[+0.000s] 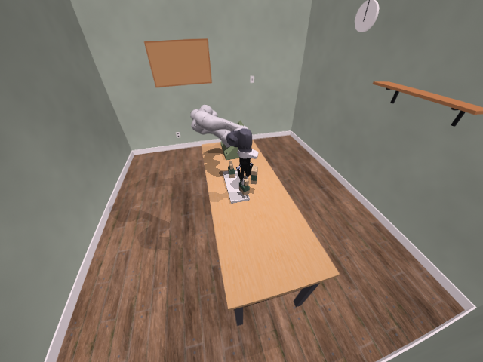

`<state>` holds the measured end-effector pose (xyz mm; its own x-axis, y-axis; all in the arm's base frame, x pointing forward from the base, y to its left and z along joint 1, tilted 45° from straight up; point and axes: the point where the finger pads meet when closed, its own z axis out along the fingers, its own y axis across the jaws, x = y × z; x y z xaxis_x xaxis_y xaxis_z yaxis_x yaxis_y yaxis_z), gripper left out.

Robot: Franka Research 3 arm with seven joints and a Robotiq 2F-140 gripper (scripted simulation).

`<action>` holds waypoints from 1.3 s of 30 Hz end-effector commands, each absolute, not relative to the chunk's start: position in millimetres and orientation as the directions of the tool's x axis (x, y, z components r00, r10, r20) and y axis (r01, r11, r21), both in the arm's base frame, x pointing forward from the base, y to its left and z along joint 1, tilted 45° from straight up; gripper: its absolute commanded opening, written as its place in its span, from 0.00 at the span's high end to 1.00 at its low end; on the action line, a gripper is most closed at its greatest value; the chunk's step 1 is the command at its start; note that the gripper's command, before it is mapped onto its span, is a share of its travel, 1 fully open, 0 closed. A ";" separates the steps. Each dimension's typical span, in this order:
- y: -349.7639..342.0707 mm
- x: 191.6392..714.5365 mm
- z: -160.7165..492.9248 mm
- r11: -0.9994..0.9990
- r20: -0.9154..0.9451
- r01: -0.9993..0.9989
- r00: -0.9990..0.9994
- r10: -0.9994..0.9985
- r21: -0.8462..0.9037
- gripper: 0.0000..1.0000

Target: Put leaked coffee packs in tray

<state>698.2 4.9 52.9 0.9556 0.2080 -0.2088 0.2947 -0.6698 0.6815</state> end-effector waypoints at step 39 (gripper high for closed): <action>-33.2 701.9 77.4 -0.664 -0.219 0.326 0.945 0.242 0.672 0.77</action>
<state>699.6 -31.5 80.4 0.9470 0.2331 -0.2213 0.3212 -0.6660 0.6732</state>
